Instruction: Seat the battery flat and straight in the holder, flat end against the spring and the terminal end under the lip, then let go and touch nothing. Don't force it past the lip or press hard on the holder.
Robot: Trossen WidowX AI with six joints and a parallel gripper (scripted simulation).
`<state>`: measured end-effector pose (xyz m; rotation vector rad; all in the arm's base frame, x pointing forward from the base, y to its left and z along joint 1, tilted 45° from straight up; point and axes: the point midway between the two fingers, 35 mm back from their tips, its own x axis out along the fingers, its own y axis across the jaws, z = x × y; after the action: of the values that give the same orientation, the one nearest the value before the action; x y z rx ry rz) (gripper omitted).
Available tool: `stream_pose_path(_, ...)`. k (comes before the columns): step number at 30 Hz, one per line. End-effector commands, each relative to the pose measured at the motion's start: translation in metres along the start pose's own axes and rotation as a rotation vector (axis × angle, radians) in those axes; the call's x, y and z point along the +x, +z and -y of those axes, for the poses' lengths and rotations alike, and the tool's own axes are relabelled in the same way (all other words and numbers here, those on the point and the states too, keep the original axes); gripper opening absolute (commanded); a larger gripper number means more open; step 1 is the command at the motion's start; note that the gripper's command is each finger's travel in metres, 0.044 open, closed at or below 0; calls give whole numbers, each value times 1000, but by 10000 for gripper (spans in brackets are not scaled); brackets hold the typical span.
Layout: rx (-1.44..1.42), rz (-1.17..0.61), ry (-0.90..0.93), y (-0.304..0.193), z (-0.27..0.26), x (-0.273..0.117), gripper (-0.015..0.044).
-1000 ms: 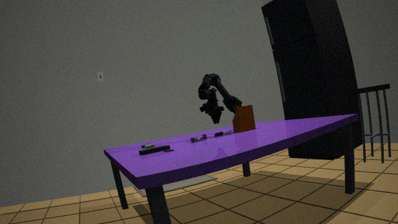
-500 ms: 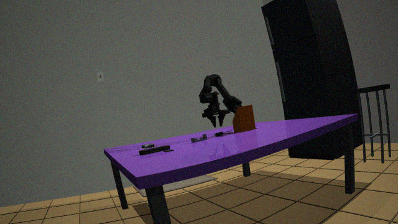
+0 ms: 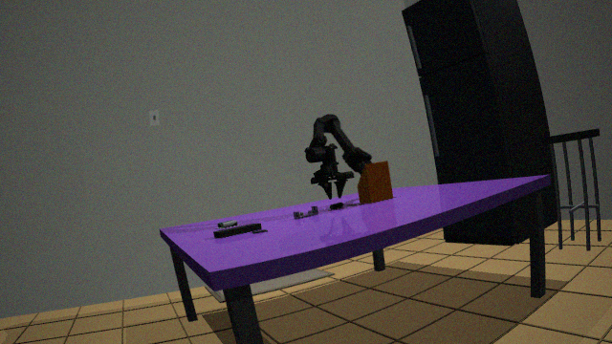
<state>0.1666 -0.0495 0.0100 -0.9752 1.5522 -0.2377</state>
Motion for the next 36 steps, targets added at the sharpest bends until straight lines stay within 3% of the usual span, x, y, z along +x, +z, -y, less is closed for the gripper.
stream_pose_path(1, -11, -8, -3, -1, 0, 8, 221)
stream_pose_path(21, -10, -11, -9, -5, 1, 37, 221)
stream_pose_path(26, -10, -11, -9, -5, 1, 37, 90)
stream_pose_path(36, -10, -11, -9, -4, 1, 36, 59)
